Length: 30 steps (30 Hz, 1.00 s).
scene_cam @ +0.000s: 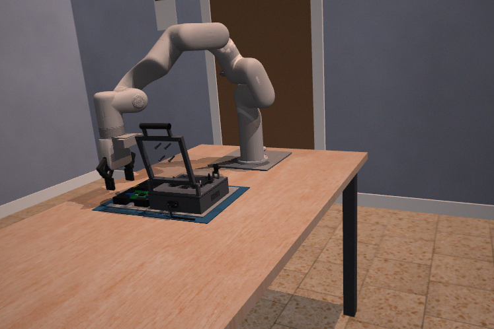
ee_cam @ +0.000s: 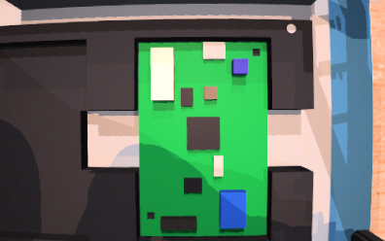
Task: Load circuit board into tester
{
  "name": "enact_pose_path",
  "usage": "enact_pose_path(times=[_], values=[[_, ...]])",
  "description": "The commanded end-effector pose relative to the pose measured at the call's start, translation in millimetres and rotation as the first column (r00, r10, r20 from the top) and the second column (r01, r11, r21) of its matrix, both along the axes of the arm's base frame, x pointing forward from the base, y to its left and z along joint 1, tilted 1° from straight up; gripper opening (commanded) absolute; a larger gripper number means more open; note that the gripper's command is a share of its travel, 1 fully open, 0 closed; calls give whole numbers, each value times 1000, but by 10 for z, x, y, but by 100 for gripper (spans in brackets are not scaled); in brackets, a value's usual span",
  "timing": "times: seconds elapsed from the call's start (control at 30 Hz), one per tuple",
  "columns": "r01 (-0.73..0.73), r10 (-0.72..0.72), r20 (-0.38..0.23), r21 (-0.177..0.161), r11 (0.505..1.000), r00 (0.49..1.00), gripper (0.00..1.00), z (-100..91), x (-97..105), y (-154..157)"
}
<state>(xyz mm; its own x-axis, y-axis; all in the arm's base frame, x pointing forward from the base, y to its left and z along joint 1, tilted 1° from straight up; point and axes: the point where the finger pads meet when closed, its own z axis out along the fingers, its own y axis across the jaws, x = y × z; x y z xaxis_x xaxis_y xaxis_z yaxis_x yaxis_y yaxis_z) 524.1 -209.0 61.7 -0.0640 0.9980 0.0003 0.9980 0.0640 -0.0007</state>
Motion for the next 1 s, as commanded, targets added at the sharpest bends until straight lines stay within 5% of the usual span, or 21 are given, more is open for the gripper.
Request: enact_pose_path(times=[0.0,0.97], values=[[0,0,5,-2,1000,1000,100,20,-34,81],[0,0,5,-2,1000,1000,100,22,-288,532]])
